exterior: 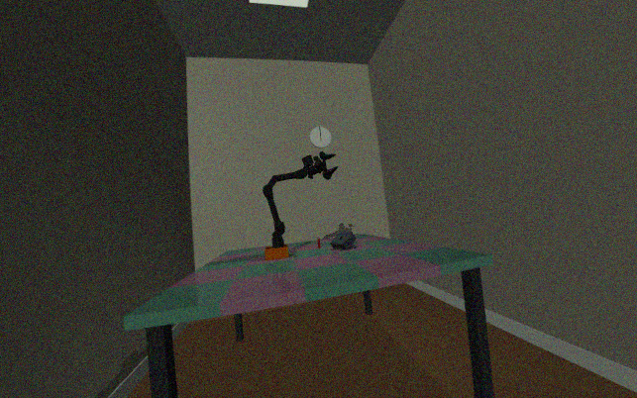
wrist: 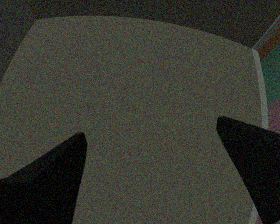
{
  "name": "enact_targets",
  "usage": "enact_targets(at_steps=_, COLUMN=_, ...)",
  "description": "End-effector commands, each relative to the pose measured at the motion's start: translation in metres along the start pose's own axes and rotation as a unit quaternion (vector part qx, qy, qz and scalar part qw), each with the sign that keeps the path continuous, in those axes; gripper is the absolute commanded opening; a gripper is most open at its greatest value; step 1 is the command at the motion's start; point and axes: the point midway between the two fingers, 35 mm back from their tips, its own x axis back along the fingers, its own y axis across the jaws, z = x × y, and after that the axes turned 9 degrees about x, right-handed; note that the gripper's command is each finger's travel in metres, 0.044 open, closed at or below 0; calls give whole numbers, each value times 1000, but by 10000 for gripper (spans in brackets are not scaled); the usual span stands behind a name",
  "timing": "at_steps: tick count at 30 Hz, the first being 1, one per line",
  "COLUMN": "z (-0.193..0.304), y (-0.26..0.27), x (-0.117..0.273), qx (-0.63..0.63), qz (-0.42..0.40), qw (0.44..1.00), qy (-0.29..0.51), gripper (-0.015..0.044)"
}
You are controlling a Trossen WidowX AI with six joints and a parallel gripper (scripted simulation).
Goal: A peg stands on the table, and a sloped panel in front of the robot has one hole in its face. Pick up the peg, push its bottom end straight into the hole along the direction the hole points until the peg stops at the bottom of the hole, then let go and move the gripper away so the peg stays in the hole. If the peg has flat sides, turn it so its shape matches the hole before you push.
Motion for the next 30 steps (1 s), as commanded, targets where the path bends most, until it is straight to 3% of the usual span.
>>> enact_targets(at_steps=1, z=50, y=-25, x=1, qx=93, qz=24, qw=992, qy=79, gripper=440)
enact_targets(at_steps=14, z=177, y=-113, x=45, qx=347, qz=61, qw=877, qy=326, gripper=440)
enact_targets(at_steps=30, z=259, y=-231, x=164, qx=542, qz=51, qw=586, qy=600, gripper=440)
